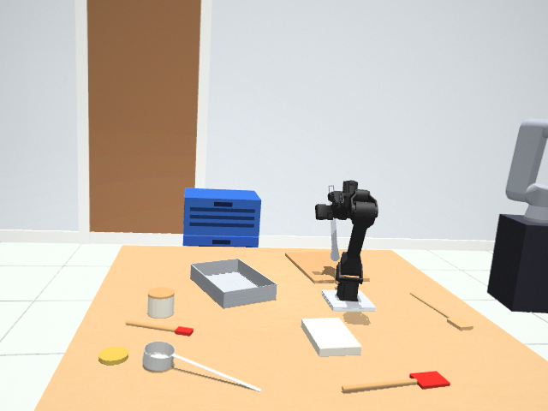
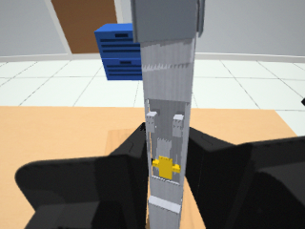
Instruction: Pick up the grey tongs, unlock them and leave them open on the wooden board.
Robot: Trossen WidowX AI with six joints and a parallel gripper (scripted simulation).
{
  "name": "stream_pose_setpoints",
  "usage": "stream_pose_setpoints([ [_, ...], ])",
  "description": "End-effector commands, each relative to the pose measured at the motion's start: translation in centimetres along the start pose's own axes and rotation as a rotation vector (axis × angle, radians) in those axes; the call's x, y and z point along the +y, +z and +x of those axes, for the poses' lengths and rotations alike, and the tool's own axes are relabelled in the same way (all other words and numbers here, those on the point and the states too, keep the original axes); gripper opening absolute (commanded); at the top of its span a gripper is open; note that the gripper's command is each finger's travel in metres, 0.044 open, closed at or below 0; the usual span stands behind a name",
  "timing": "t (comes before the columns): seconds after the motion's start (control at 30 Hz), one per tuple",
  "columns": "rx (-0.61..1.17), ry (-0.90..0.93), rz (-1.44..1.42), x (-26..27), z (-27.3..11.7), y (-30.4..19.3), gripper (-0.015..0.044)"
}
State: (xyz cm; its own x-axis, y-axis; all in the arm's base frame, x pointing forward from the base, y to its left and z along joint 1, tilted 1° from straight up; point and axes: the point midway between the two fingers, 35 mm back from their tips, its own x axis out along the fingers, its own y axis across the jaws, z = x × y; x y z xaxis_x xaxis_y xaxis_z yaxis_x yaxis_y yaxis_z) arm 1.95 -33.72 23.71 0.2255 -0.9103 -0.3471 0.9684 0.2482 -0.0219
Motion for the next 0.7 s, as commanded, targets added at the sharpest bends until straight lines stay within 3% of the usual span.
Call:
stream_pose_setpoints([
  [0.0, 0.028, 0.0, 0.008, -0.1, 0.4, 0.4, -0.015],
  [0.67, 0.32, -0.005, 0.049, -0.6, 3.2, -0.1, -0.015],
])
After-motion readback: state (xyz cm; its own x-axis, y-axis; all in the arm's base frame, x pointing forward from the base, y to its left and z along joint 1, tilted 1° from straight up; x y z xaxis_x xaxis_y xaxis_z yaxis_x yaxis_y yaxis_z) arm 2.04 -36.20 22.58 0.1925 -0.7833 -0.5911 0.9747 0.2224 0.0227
